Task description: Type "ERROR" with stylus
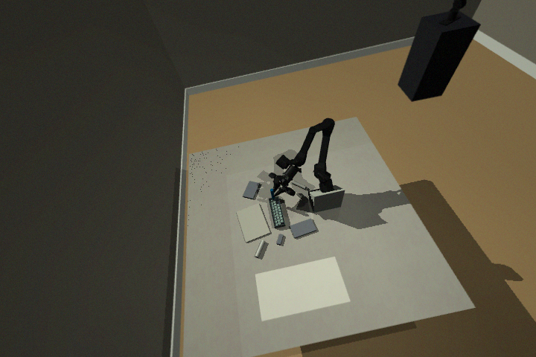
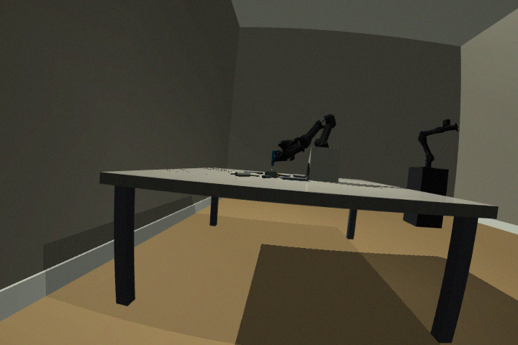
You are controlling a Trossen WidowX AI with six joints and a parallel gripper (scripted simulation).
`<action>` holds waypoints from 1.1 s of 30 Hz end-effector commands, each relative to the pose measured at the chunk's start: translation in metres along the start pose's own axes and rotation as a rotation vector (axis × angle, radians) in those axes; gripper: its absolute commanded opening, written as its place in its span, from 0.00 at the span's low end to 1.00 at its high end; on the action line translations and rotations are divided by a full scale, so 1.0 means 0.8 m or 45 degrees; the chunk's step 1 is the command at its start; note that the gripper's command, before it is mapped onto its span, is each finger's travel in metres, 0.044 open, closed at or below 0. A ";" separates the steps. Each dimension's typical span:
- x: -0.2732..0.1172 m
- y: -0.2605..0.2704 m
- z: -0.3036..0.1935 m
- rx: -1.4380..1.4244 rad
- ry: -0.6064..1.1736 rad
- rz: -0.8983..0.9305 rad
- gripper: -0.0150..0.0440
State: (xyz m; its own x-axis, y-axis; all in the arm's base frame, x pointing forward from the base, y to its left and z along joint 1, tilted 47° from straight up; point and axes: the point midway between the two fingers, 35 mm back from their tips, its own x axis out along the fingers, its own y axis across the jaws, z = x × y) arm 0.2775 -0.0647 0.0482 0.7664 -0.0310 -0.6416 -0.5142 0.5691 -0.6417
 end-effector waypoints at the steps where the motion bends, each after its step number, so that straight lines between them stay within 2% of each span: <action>1: 0.003 0.002 -0.002 -0.002 0.001 0.012 0.39; 33: 0.008 0.002 -0.009 -0.003 0.001 0.012 0.39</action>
State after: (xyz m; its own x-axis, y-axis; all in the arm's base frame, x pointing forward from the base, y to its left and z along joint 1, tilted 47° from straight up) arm 0.2789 -0.0699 0.0441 0.7661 -0.0344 -0.6418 -0.5124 0.5702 -0.6421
